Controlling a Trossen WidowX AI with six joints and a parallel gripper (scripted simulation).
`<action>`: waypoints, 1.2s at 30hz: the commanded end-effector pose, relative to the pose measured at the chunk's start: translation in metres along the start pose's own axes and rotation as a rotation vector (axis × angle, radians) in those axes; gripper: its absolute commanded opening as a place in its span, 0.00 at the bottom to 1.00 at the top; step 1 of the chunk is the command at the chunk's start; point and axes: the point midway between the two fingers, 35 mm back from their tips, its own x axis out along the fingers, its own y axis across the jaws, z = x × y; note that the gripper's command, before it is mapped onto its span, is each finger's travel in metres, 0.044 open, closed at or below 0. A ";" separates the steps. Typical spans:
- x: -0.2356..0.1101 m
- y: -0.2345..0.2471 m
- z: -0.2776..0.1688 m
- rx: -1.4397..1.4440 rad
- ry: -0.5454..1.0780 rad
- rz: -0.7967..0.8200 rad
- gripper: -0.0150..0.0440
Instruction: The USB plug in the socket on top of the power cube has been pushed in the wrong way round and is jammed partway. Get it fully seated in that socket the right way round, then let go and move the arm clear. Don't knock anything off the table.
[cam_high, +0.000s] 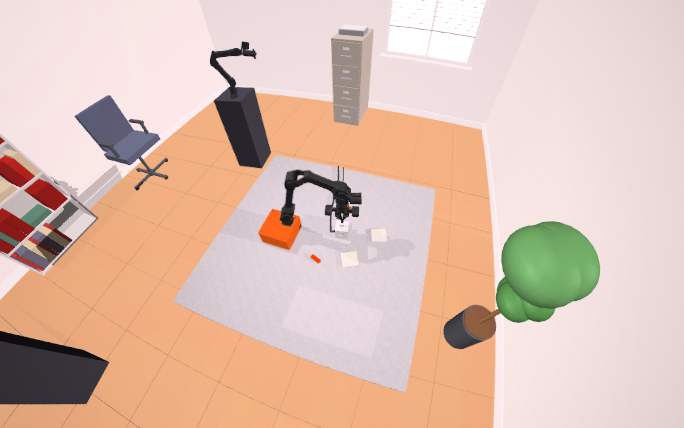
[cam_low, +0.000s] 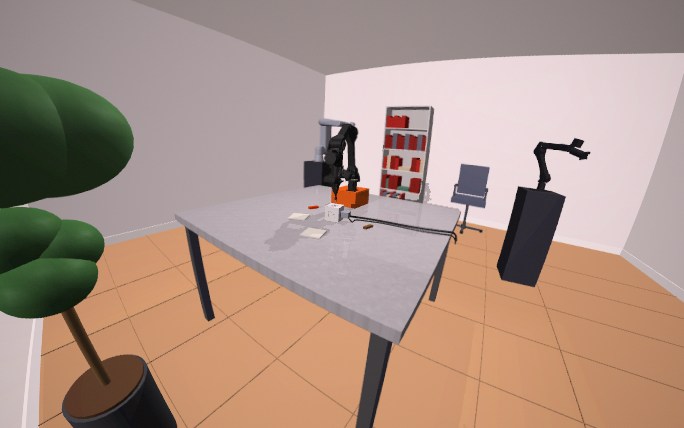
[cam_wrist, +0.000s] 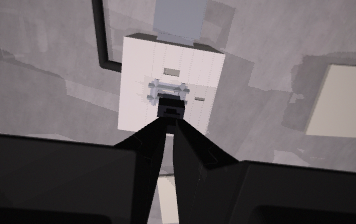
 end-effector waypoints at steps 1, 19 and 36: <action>0.001 0.000 0.000 -0.006 0.000 0.002 0.25; 0.002 0.000 -0.001 0.002 0.000 0.000 0.25; 0.004 0.000 -0.001 0.005 0.000 0.000 0.25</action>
